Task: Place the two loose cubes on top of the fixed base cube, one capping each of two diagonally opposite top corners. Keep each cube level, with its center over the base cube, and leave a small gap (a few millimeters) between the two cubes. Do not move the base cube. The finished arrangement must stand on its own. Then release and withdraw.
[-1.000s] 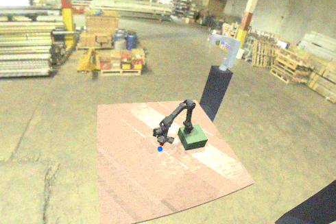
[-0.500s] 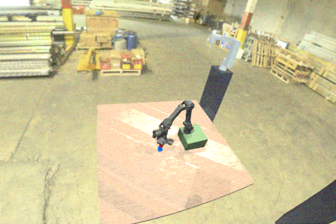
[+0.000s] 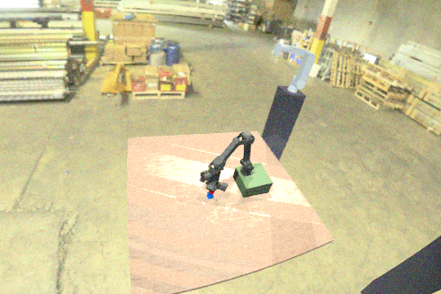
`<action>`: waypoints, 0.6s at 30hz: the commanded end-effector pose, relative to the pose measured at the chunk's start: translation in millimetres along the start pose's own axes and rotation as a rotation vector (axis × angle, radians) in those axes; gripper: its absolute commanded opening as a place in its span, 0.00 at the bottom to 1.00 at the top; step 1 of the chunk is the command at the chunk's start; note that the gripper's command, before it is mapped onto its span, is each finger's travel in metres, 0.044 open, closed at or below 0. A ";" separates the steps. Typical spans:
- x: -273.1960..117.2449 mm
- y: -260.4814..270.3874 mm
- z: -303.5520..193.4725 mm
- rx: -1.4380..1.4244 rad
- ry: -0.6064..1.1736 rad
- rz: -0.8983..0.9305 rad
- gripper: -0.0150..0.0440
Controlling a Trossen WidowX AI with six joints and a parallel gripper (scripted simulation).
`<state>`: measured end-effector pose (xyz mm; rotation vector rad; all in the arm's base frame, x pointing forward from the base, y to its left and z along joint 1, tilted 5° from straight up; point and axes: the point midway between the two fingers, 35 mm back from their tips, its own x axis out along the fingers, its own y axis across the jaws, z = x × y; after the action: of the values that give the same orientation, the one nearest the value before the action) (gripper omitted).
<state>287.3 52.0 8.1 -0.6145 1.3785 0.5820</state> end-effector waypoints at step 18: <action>1.0 -0.7 -0.5 0.001 0.003 -0.005 0.60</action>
<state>287.3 52.0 7.5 -0.6142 1.3789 0.5823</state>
